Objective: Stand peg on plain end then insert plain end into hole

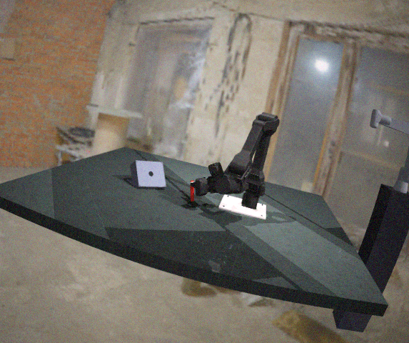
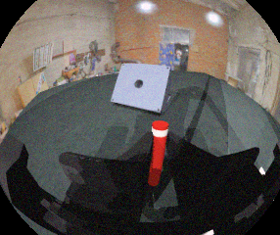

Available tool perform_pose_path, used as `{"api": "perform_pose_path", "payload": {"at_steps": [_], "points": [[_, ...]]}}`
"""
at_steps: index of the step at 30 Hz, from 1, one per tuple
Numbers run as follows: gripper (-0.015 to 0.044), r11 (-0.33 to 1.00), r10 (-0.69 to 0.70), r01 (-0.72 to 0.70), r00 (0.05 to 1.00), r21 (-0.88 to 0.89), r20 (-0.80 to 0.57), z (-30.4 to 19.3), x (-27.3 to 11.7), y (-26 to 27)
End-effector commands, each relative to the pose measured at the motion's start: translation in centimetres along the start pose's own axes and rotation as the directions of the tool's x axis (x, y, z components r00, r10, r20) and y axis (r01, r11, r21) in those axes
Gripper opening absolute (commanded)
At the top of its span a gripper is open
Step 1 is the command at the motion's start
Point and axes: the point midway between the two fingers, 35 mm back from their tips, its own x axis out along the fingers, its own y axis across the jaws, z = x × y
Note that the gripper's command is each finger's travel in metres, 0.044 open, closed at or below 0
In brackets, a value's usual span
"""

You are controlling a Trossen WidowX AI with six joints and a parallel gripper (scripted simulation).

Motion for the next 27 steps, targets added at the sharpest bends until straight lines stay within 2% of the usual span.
{"api": "perform_pose_path", "payload": {"at_steps": [1, 10, 27], "points": [[0.0051, 1.000, 0.000, 0.000, 0.999, 0.000, 0.033, -0.07, -0.20, 0.04], [0.0051, 1.000, 0.000, 0.000, 0.994, -0.001, 0.111, -0.42, -0.71, 0.01], [0.0051, 1.000, 0.000, 0.001, 0.996, -0.003, 0.091, -0.76, -0.60, -0.02]]}}
